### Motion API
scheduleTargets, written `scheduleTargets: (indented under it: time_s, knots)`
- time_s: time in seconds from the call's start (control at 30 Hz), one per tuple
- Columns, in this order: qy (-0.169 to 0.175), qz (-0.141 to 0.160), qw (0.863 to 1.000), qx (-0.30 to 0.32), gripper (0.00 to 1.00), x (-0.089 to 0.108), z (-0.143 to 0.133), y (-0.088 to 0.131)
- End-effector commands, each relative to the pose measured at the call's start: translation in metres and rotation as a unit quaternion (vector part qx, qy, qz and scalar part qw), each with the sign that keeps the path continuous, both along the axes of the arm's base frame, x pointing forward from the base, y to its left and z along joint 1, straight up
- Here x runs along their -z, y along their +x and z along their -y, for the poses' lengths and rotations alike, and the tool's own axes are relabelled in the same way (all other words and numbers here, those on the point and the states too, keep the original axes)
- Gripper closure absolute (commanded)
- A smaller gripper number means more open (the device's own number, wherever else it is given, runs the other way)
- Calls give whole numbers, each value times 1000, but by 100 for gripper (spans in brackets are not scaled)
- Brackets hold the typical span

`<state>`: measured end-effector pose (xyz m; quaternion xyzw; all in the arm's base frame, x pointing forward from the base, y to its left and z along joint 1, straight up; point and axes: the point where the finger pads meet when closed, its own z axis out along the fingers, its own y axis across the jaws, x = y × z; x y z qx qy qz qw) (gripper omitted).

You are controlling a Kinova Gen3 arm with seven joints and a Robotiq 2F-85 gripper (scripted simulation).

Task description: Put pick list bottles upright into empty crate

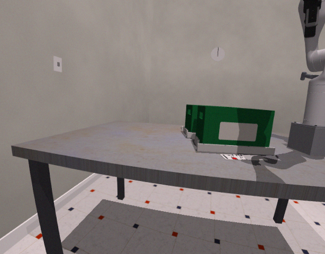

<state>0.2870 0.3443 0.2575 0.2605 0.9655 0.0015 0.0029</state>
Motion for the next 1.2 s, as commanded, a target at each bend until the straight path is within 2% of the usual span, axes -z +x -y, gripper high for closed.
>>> scheduleTargets:
  time_s: [0.0,0.3,0.4,0.47,0.6,0.77,0.97,1.03,1.17]
  knots:
    - [1,1,1000,0,33,-1,0,0]
    - [1,1,1000,0,33,-1,0,0]
    - [0,1,999,-50,33,8,9,8]
    - [0,1,999,-50,33,8,9,8]
    - [0,1,993,-116,33,19,22,18]
    - [-1,1,980,-199,33,33,39,31]
    - [-2,1,955,-295,33,50,58,46]
    - [-2,1,955,-295,33,50,58,46]
    - [-2,1,934,-358,33,61,71,56]
